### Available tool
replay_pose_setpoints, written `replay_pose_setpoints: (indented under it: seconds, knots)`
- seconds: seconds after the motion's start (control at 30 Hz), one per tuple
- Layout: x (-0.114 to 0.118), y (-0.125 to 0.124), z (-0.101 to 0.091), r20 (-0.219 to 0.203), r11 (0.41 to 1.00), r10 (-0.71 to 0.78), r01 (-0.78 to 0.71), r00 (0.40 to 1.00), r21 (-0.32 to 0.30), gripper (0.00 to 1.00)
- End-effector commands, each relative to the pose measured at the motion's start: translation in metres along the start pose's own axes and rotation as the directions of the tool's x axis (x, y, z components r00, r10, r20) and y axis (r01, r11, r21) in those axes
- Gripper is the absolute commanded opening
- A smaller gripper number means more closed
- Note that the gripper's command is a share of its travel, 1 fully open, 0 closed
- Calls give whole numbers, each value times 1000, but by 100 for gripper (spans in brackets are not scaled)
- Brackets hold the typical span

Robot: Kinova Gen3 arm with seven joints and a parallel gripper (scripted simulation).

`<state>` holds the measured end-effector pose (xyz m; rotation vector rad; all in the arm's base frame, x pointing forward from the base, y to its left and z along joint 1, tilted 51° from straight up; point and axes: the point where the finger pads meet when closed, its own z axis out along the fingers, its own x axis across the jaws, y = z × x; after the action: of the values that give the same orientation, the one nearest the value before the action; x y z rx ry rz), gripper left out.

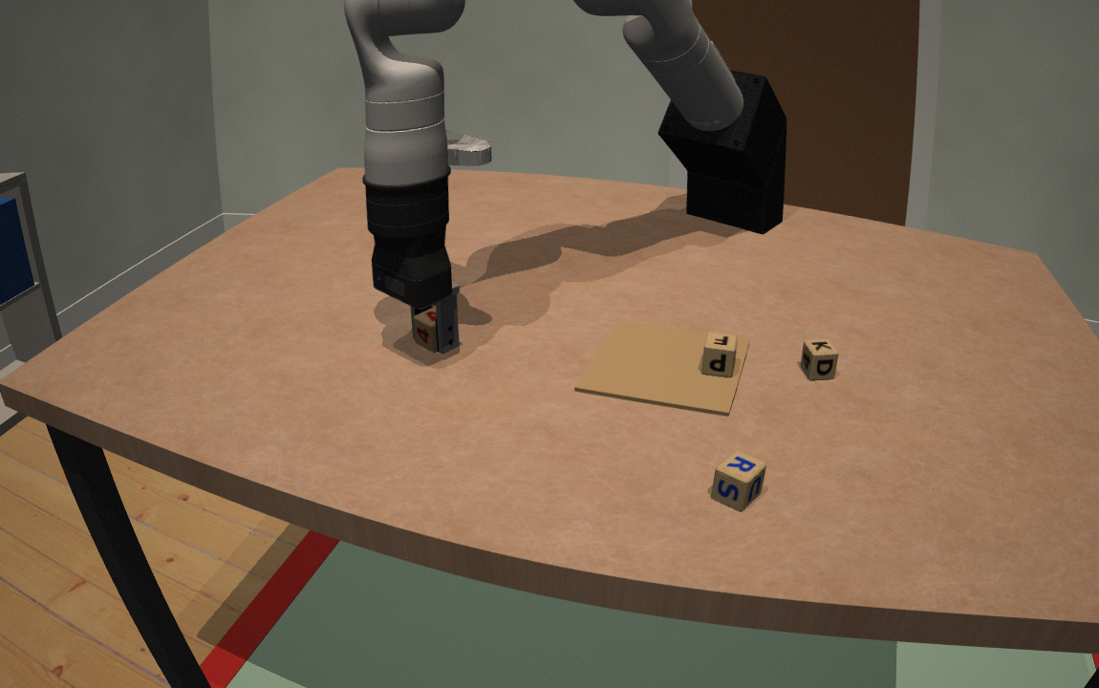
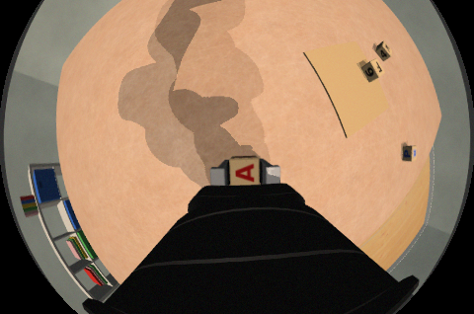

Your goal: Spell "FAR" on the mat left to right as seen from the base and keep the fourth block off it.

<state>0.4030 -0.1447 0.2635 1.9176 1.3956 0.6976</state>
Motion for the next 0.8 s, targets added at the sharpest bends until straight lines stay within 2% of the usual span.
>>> replay_pose_setpoints:
  seconds: [0.0,0.1,0.17,0.6,0.77]
  knots:
    - [14,5,-10,-27,1000,-17,17,999,-15,57]
    - [13,5,-21,-27,1000,-17,17,999,-15,57]
    - [13,5,-21,-27,1000,-17,17,999,-15,57]
    - [12,4,-79,-27,1000,-17,17,999,-15,57]
    - [11,4,-87,-27,1000,-17,17,999,-15,57]
